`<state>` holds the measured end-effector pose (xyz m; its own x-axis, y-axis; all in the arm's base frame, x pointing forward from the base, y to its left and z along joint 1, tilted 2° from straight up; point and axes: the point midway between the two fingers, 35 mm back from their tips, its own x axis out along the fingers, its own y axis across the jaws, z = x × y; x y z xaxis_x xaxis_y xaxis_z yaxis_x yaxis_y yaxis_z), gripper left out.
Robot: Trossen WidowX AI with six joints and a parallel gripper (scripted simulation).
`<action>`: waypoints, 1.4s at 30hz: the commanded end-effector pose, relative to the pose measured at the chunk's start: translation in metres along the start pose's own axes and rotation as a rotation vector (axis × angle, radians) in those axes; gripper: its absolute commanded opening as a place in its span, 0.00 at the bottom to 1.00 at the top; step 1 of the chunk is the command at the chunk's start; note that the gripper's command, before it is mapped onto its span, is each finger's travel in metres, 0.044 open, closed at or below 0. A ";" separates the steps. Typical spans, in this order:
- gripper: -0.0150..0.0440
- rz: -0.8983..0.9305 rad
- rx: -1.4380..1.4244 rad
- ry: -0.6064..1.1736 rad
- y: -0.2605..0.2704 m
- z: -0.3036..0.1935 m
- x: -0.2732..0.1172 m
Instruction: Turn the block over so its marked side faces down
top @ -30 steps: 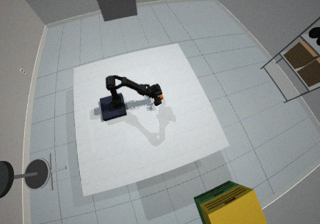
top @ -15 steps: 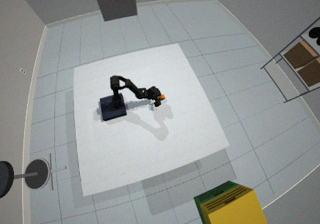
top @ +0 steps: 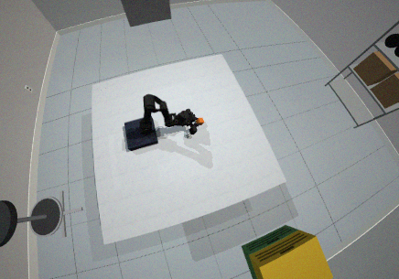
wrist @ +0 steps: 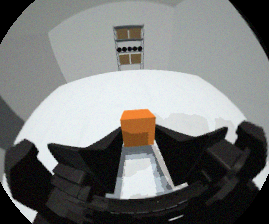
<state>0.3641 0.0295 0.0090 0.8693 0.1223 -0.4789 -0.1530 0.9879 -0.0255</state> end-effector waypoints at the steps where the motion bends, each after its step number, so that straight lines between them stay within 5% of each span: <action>1: 0.25 0.003 0.003 -0.024 0.000 0.002 -0.002; 17: 0.25 0.003 0.003 -0.046 0.000 0.004 -0.004; 34: 1.00 0.003 0.003 -0.046 0.000 0.004 -0.004; 42: 1.00 0.003 0.003 -0.046 0.000 0.004 -0.004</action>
<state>0.3628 0.0294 0.0141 0.8894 0.1260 -0.4394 -0.1529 0.9879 -0.0263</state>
